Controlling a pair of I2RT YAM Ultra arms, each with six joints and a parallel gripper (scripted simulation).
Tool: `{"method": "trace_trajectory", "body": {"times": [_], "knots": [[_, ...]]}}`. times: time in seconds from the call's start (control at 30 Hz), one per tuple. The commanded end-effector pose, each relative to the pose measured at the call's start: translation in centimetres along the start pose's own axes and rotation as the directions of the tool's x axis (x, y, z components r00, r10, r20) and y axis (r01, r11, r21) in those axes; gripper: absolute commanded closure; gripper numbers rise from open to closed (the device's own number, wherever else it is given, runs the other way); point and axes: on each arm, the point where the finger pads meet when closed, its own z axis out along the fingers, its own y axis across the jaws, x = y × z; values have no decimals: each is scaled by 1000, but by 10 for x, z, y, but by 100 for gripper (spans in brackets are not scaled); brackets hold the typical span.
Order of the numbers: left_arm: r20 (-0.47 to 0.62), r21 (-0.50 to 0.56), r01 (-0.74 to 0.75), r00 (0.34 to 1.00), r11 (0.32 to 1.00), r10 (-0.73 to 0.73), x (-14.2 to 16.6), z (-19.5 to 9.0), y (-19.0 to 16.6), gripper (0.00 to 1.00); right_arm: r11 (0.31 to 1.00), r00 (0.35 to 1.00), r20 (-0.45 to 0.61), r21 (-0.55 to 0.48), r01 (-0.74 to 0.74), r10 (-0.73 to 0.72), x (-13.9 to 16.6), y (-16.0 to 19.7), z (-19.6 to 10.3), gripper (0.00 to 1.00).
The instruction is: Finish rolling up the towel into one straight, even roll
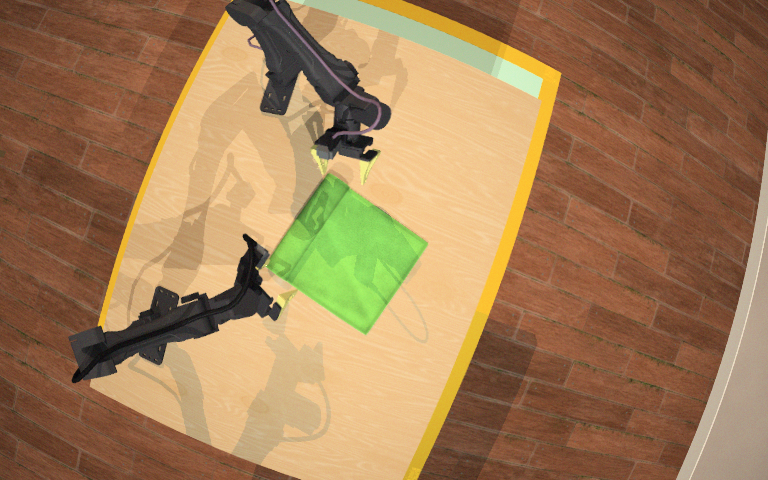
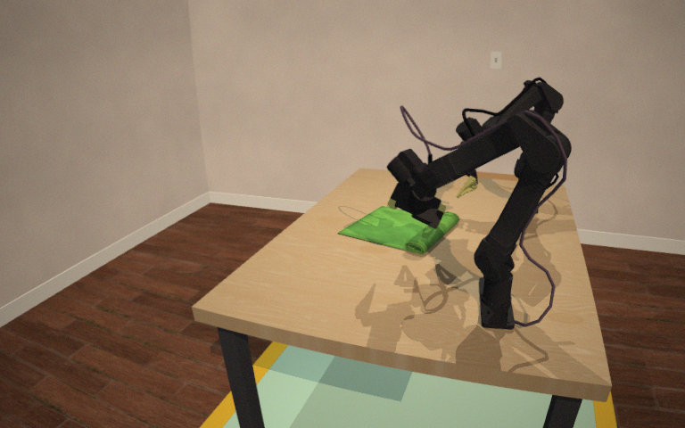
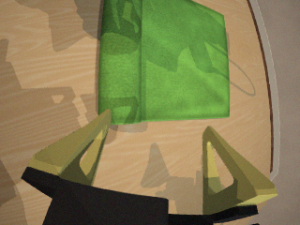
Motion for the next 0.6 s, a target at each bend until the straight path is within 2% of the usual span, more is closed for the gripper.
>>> {"method": "trace_trajectory", "body": {"times": [0.0,0.23,0.57], "knots": [[-28,91,-83,996,992,86,-2,18,-9,2,997,998,-4,-32,65,-66,-9,9,16,2],[-34,201,-146,987,969,155,-3,43,-28,2,987,992,-34,-104,119,-123,-8,31,36,2],[-34,213,-152,986,965,163,5,53,-34,2,986,991,-37,-111,125,-129,-8,33,39,2]]}}
